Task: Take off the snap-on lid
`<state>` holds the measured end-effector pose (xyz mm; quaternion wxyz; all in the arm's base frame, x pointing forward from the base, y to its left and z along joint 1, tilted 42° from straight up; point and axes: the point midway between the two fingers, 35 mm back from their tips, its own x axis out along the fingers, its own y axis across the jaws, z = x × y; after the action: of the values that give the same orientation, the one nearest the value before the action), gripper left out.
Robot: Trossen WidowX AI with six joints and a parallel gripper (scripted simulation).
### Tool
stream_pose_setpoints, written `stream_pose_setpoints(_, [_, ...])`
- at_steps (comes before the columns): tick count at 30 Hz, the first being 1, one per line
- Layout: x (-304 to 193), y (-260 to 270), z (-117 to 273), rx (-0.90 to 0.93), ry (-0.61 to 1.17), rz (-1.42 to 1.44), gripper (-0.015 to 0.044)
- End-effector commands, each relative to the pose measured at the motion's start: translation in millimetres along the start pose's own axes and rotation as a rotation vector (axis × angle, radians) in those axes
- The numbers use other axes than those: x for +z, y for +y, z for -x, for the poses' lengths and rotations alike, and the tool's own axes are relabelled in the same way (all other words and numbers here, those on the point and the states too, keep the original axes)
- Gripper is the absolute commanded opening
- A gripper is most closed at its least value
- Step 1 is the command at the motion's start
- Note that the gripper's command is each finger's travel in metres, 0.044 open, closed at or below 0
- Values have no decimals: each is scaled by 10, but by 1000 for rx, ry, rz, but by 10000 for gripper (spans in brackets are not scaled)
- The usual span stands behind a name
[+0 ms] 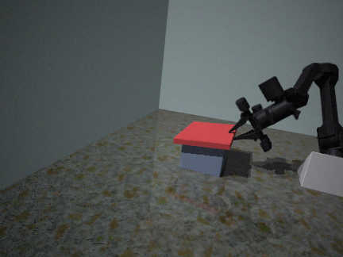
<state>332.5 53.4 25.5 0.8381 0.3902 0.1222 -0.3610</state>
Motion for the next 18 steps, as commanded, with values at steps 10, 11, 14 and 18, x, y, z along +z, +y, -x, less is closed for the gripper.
stream_pose_setpoints(10, [0, 16, -17, 0, 1, -2, 0])
stream_pose_setpoints(11, [0, 16, -17, 0, 1, -2, 0])
stream_pose_setpoints(14, [0, 18, -19, 0, 1, -2, 0])
stream_pose_setpoints(18, [1, 20, -21, 0, 1, -2, 0])
